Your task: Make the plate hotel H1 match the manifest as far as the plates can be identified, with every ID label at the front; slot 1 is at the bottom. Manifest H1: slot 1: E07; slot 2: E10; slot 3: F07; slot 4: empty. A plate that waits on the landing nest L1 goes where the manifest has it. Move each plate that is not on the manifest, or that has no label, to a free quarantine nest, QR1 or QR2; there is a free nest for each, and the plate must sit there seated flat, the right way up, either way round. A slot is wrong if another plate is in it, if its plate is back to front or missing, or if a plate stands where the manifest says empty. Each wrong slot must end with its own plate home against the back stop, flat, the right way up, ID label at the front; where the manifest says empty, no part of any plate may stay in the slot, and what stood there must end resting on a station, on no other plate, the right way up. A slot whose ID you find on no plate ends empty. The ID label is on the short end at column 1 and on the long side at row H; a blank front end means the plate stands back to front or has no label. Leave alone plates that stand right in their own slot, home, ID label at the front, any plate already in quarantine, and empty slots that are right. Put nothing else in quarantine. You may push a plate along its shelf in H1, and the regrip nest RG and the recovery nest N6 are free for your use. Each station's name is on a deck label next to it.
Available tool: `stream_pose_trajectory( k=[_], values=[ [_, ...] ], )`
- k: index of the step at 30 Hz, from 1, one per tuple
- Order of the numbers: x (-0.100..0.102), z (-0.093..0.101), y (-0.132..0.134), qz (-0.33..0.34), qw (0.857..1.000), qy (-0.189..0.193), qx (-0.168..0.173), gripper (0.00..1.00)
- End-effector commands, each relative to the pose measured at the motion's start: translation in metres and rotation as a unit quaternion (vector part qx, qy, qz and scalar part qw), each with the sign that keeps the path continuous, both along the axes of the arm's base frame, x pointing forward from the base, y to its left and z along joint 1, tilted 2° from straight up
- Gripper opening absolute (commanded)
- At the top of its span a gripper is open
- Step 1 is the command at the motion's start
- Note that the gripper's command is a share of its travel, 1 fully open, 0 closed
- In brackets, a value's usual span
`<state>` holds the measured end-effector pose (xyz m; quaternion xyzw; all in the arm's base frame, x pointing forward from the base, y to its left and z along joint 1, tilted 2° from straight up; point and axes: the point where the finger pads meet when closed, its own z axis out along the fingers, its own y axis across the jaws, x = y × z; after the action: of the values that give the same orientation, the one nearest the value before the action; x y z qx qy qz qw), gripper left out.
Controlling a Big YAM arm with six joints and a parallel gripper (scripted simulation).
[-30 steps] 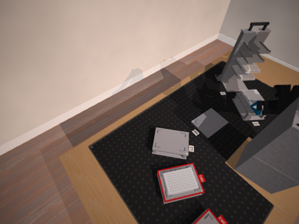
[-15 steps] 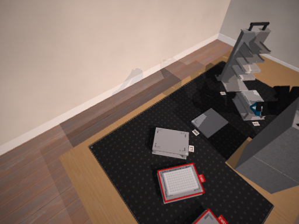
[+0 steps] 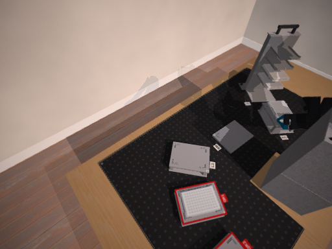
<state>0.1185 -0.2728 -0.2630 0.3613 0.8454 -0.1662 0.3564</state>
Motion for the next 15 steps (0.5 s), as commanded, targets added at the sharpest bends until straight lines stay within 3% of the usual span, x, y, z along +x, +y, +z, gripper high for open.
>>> stream_pose_trajectory(
  k=[1, 14, 15],
  values=[
    [-0.003, -0.001, -0.0028, -0.001, 1.0, 0.0, -0.009, 0.86],
    [-0.0024, -0.0074, -0.0012, 0.001, 1.0, 0.001, -0.006, 0.86],
    [-0.0011, -0.0012, 0.0019, 0.0, 1.0, -0.001, -0.001, 0.86]
  ],
)
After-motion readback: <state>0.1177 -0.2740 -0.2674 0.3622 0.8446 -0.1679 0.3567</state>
